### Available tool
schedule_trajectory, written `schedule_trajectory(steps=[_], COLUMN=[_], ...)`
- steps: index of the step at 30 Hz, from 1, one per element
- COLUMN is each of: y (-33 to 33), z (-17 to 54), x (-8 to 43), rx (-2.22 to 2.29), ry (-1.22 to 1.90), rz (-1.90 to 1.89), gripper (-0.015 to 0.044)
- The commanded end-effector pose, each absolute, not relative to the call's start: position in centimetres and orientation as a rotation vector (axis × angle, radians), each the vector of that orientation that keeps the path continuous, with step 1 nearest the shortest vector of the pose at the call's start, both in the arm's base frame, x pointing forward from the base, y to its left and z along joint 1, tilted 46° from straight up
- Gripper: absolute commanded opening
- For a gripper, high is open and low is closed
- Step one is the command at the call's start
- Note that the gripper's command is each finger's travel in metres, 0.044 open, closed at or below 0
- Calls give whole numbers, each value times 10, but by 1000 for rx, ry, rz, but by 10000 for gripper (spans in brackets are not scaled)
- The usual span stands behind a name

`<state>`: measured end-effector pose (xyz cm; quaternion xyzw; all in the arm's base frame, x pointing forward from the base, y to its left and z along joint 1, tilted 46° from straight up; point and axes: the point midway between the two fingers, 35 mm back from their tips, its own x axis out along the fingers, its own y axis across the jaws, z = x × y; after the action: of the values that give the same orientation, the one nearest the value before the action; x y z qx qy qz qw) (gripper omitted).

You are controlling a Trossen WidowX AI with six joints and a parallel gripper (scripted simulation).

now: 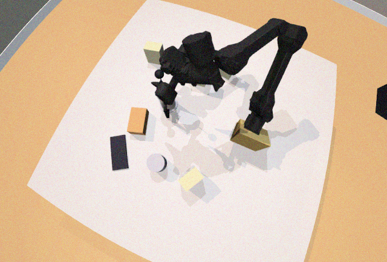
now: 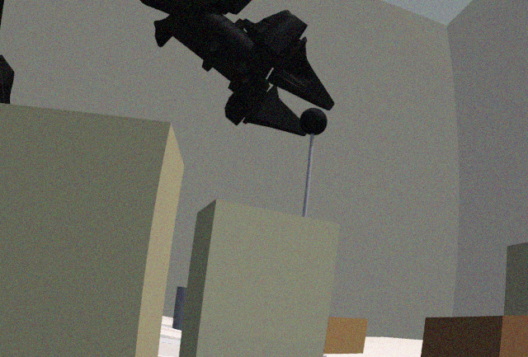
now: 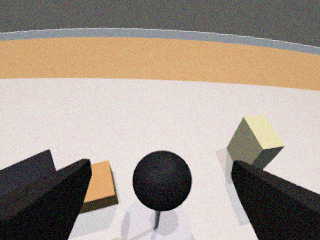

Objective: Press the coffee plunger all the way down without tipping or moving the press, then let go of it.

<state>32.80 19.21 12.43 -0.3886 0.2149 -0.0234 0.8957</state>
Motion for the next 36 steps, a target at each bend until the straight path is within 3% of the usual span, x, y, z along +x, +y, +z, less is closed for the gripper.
schedule_trajectory(steps=[1, 7, 11, 36], y=[192, 192, 192, 176], z=[124, 124, 124, 102], x=[329, 329, 329, 335], rx=[-811, -811, -811, -809], ry=[446, 446, 446, 450], rz=[-43, -43, -43, -43], gripper=[309, 151, 125, 124])
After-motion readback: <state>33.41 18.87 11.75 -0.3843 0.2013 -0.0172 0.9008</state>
